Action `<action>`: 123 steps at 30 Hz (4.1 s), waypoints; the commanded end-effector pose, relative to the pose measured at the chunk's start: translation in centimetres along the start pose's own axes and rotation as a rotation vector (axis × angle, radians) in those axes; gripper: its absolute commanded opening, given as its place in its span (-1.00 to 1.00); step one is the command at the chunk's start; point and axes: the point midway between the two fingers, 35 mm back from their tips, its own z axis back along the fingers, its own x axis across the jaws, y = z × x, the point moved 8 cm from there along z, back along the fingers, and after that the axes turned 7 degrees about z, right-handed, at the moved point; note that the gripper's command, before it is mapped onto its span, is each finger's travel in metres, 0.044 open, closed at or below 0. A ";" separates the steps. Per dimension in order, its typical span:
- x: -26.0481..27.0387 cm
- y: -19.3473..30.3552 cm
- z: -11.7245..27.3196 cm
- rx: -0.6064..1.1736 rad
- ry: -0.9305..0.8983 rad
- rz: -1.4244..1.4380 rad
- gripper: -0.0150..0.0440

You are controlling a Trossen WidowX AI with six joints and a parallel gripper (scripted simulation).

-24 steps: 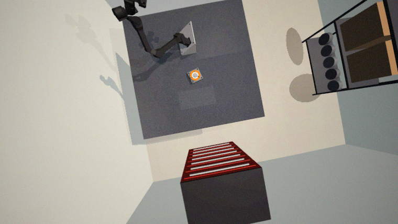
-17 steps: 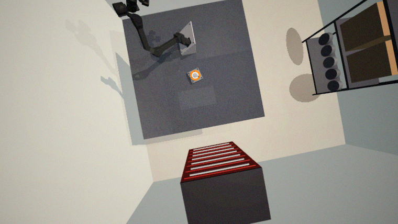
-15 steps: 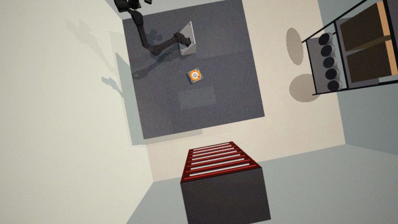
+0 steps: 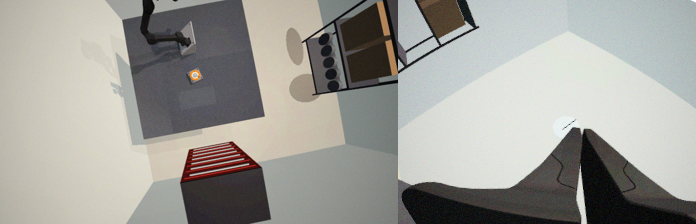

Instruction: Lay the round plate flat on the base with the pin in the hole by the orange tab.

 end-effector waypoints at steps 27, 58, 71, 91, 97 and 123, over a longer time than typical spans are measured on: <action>24.6 21.0 -15.1 1.099 -0.579 -0.664 -0.49; 40.9 37.5 -4.3 2.357 -0.390 -1.073 -0.49; 44.5 39.1 -1.6 2.358 -0.388 -1.070 -0.49; 44.2 40.9 -1.9 2.358 -0.387 -1.070 -0.49; 44.1 41.0 -2.0 2.358 -0.387 -1.070 -0.49; 44.1 41.1 -1.9 2.358 -0.387 -1.070 -0.49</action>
